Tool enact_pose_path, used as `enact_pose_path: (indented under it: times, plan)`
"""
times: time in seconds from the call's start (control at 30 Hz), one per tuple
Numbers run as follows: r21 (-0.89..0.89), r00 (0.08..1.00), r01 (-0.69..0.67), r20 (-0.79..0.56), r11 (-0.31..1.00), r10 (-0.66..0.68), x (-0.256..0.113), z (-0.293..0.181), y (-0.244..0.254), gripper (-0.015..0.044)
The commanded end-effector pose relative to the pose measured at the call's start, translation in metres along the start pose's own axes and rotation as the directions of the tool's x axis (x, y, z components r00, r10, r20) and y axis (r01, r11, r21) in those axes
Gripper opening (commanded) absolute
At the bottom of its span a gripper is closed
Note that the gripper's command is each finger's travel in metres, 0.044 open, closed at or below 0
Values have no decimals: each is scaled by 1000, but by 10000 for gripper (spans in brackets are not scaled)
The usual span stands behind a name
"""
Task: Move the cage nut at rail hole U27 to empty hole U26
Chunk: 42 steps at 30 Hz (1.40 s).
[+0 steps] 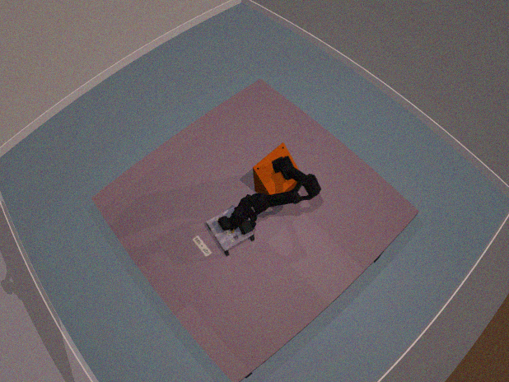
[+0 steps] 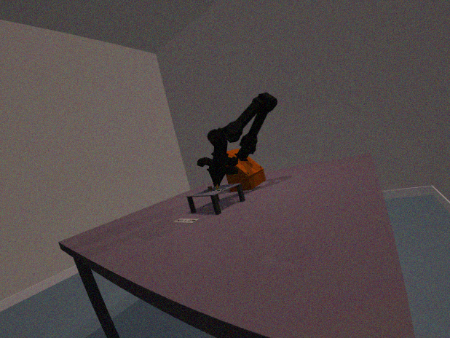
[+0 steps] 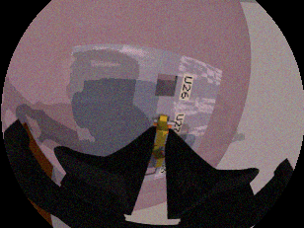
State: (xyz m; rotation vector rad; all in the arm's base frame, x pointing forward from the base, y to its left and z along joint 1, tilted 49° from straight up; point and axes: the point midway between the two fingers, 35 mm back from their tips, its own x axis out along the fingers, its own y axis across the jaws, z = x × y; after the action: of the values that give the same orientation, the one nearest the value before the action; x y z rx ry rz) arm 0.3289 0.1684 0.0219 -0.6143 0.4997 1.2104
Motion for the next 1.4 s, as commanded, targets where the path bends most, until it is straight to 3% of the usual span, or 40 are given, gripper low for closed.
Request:
enact_pose_path:
  times: [0.0, 1.37]
  plan:
    - [-2, 1000, -4, 2, 1000, 4, 0, 0, 0, 26]
    - [-3, 999, -37, 1, 999, 37, 1, 0, -3, 26]
